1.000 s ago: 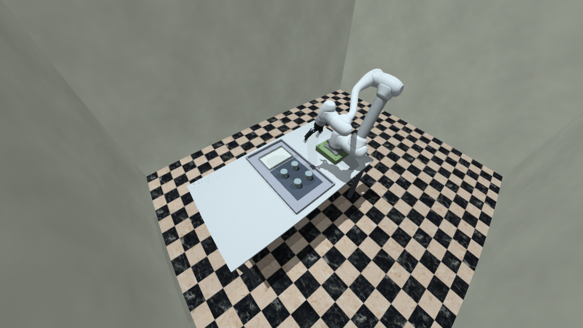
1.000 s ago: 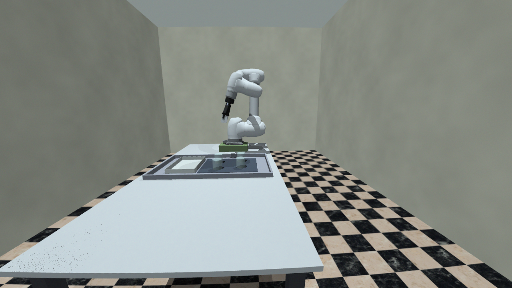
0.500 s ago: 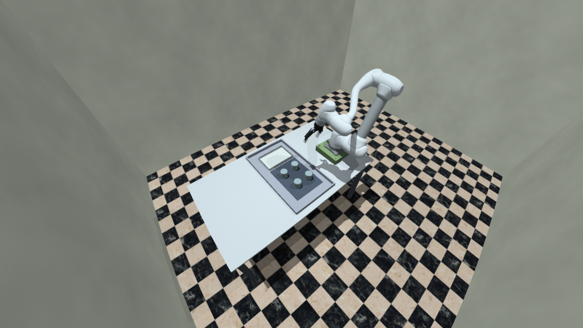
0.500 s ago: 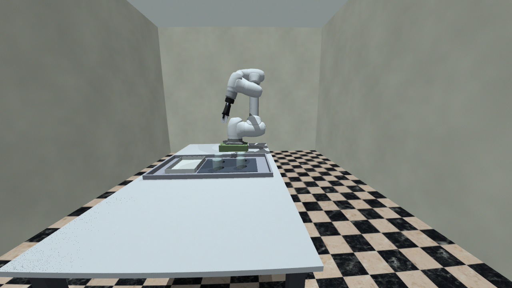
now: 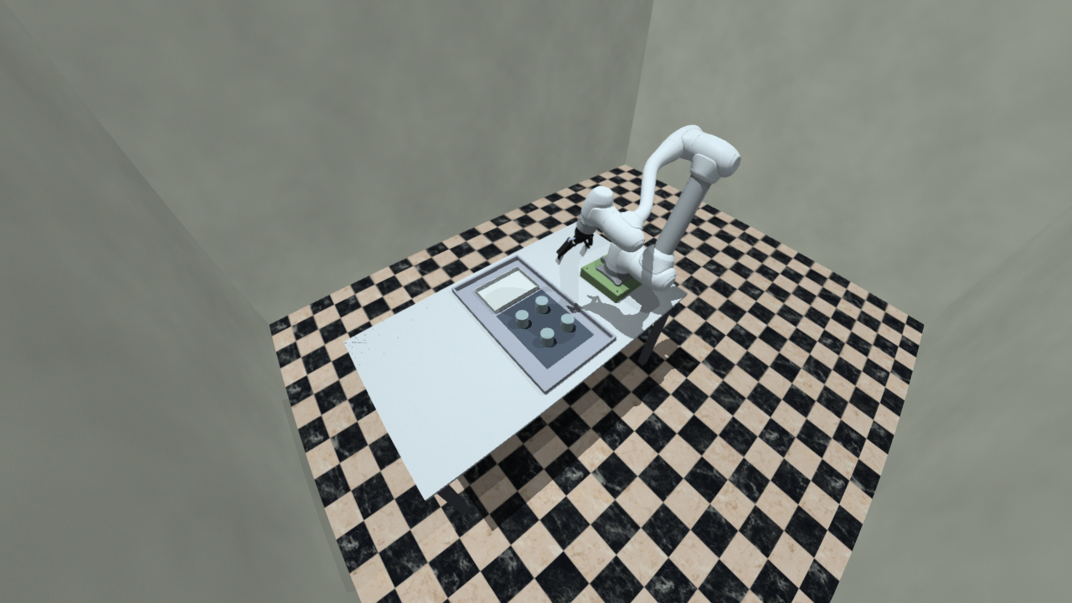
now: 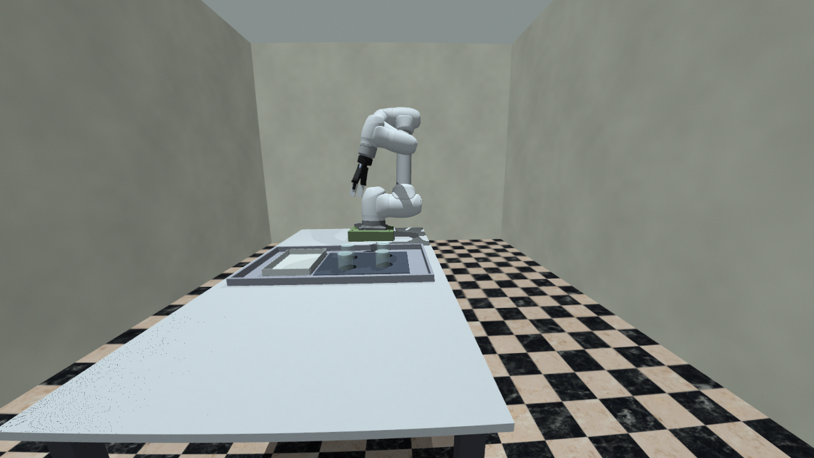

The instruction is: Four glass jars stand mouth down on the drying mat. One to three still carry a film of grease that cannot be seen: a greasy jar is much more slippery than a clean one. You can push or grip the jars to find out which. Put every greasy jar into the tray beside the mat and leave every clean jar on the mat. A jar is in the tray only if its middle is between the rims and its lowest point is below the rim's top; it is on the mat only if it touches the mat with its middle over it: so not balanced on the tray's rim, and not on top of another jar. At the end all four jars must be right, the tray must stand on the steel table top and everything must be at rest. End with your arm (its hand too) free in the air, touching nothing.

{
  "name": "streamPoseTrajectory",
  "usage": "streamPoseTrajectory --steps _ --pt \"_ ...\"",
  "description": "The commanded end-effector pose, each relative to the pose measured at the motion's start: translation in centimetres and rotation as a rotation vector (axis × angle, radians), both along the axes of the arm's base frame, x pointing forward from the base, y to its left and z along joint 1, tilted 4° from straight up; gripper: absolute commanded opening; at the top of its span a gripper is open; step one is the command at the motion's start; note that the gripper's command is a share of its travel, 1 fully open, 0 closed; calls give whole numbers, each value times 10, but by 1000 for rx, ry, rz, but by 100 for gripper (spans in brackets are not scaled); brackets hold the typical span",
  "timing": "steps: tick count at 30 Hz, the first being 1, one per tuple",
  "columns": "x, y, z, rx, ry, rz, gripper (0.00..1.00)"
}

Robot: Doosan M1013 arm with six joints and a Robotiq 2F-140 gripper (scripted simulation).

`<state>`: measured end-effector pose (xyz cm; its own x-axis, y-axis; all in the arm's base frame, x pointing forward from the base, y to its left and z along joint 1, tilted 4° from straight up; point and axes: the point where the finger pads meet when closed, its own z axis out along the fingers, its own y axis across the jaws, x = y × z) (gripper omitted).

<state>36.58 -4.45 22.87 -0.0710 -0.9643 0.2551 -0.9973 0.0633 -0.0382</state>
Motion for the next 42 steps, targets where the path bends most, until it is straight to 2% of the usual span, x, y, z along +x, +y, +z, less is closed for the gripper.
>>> streamPoseTrajectory --steps 1,3,4,13,14,21,22,31,32,39,40,42 --pt "7 2 -3 2 -3 -52 100" --pt "7 2 -3 2 -3 -52 100" --pt "26 9 -11 23 -13 -195 100" --pt "26 9 -11 23 -13 -195 100" --pt "46 16 -19 43 -23 -342 100" --pt "46 16 -19 43 -23 -342 100" --pt "65 23 -27 64 -32 -485 100" --pt "65 23 -27 64 -32 -485 100" --pt "85 30 -35 84 -42 -632 100" --pt "85 30 -35 84 -42 -632 100" --pt "105 36 -43 104 -52 -776 100" --pt "105 36 -43 104 -52 -776 100"
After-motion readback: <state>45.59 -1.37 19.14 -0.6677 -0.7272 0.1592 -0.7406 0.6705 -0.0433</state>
